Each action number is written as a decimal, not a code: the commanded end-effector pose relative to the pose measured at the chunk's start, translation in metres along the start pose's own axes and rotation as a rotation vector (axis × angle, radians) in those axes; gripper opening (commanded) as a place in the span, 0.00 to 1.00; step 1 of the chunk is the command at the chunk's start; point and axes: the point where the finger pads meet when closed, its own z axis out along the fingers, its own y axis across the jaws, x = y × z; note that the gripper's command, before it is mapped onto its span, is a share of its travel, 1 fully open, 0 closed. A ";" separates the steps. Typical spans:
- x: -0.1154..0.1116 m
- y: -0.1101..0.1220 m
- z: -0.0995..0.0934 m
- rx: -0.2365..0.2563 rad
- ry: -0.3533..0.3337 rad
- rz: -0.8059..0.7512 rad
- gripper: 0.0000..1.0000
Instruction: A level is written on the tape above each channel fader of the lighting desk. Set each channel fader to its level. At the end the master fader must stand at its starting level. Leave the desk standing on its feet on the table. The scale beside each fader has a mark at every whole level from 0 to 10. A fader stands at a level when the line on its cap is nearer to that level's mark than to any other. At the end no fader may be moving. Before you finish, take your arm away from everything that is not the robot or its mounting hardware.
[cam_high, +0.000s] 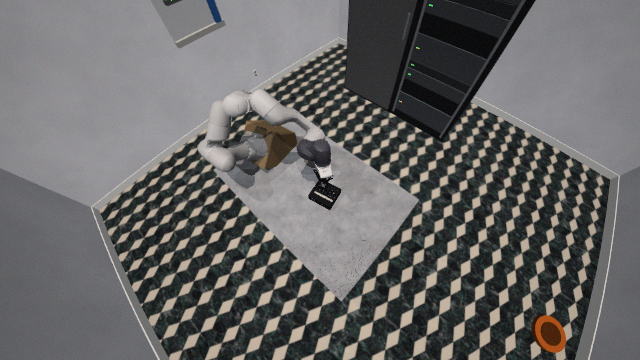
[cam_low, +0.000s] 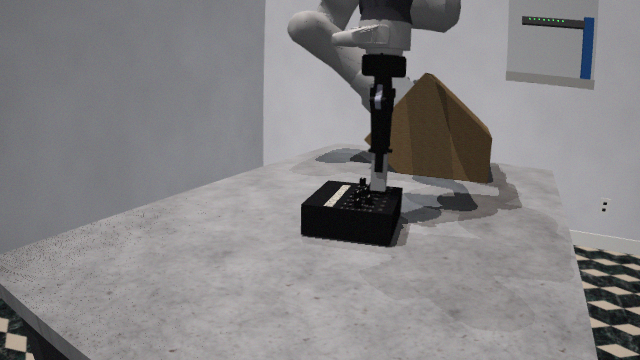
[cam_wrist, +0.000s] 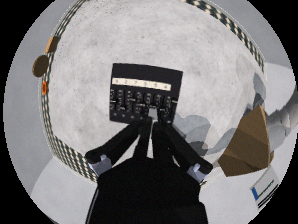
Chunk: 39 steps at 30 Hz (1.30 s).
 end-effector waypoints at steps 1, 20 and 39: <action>0.003 -0.002 0.000 0.004 -0.001 0.003 0.00; -0.003 -0.002 0.000 0.004 -0.001 0.003 0.00; -0.003 -0.002 -0.029 0.004 -0.001 0.003 0.00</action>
